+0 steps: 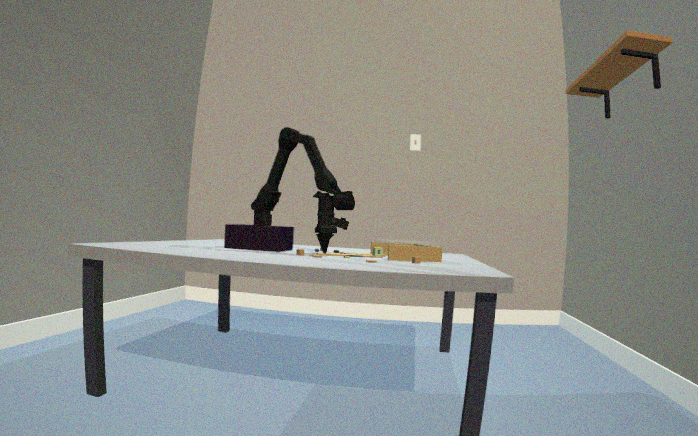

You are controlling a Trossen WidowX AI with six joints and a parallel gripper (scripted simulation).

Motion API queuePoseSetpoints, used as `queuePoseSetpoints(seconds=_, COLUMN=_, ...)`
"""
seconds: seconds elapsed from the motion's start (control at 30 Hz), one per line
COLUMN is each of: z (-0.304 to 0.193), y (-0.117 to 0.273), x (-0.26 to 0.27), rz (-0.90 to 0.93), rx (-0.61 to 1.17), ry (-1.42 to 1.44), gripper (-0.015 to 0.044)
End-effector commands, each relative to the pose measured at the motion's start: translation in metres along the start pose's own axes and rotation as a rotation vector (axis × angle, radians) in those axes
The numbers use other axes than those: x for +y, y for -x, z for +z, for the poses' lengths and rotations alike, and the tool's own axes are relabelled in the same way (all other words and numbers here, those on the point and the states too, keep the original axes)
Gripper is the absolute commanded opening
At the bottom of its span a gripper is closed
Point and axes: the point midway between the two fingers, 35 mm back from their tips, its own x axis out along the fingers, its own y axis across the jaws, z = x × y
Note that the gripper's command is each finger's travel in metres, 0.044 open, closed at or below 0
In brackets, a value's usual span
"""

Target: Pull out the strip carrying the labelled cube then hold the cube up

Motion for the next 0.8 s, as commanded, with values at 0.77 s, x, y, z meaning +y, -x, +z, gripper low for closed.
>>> queuePoseSetpoints(seconds=0.77, z=-0.046, y=-0.004, x=0.004, rz=0.013, rx=0.022, ry=0.001, gripper=0.0)
